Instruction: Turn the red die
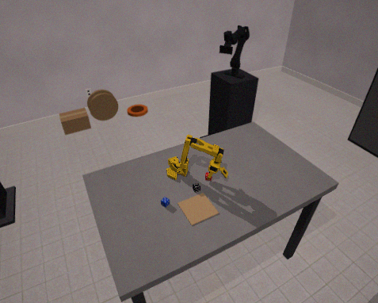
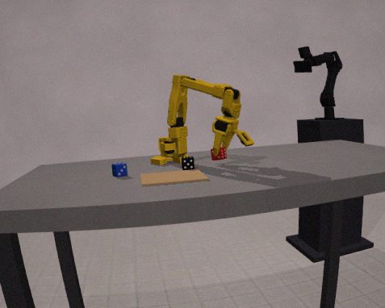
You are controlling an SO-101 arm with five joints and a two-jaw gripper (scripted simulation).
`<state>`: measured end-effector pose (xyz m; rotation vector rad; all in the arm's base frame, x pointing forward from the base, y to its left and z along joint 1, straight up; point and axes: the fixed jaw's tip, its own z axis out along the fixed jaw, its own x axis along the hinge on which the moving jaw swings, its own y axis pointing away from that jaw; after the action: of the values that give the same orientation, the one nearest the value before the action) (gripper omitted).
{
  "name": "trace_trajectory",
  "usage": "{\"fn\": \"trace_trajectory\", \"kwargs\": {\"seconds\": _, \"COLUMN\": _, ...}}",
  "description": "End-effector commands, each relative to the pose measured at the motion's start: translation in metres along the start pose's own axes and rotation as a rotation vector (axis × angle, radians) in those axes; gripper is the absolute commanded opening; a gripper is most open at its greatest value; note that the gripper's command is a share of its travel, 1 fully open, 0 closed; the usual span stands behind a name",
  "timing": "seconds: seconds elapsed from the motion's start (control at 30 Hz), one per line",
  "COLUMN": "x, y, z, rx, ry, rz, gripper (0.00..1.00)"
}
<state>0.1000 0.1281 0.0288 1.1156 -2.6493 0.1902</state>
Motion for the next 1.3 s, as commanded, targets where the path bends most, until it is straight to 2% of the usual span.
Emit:
{"fn": "trace_trajectory", "kwargs": {"seconds": 0.0, "x": -0.004, "y": 0.000, "z": -0.030, "rx": -0.015, "ry": -0.206, "rz": 0.002, "gripper": 0.00}}
{"fn": "trace_trajectory", "kwargs": {"seconds": 0.07, "x": -0.004, "y": 0.000, "z": -0.030, "rx": -0.015, "ry": -0.206, "rz": 0.002, "gripper": 0.00}}
{"fn": "trace_trajectory", "kwargs": {"seconds": 0.27, "x": 0.004, "y": 0.000, "z": -0.045, "rx": -0.023, "ry": -0.335, "rz": 0.003, "gripper": 0.00}}
{"fn": "trace_trajectory", "kwargs": {"seconds": 0.43, "x": 0.008, "y": 0.001, "z": -0.051, "rx": -0.028, "ry": -0.390, "rz": 0.004, "gripper": 0.00}}
{"fn": "trace_trajectory", "kwargs": {"seconds": 1.27, "x": 0.008, "y": 0.000, "z": -0.051, "rx": -0.028, "ry": -0.398, "rz": 0.005, "gripper": 0.00}}
